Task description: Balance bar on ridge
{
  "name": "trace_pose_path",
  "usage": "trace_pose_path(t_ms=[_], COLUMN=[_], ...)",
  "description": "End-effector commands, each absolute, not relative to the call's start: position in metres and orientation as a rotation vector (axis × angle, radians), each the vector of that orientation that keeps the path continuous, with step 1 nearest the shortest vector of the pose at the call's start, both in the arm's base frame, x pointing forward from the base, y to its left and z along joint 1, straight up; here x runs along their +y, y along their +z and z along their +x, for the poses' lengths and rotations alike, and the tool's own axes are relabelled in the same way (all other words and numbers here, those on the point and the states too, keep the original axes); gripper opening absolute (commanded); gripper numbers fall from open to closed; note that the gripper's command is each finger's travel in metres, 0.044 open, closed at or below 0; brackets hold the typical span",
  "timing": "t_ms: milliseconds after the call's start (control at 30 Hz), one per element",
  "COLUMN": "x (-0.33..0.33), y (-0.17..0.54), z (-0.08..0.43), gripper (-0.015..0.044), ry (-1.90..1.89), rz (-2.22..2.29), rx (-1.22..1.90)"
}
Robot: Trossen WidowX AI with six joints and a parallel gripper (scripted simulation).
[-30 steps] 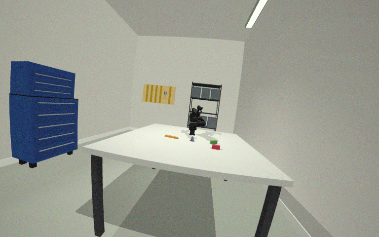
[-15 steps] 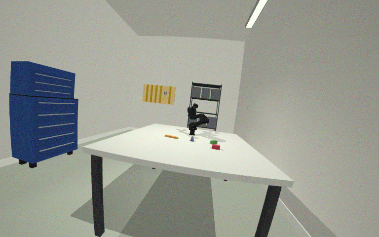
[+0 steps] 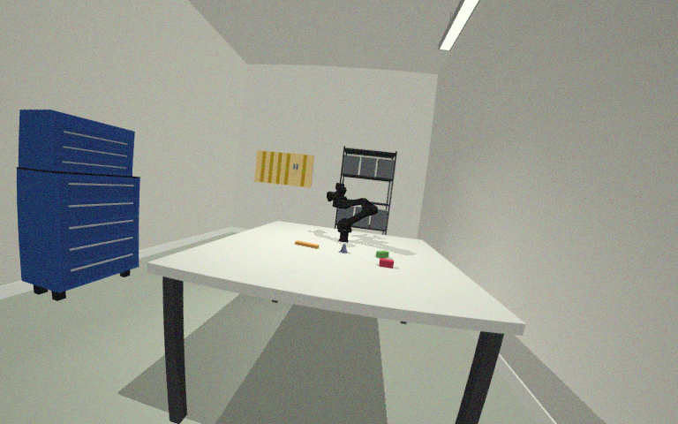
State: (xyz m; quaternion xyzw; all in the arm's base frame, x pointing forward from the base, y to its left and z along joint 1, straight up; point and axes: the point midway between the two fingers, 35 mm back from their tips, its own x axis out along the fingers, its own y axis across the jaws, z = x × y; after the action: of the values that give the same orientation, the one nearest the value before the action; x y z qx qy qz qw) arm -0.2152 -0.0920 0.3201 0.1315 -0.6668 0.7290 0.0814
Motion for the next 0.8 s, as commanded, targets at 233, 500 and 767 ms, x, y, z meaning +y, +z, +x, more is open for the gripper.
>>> trace_pose_path(t_ms=[233,500,767], x=[-0.166,-0.212,-0.254], y=[0.31,0.3,0.287], z=[-0.207,-0.19,-0.163], gripper=[0.0315,0.0315,0.0315], ry=[2.182,2.145,2.066], rz=[0.604,0.775,0.971], rx=[-2.331,-2.552,-2.769])
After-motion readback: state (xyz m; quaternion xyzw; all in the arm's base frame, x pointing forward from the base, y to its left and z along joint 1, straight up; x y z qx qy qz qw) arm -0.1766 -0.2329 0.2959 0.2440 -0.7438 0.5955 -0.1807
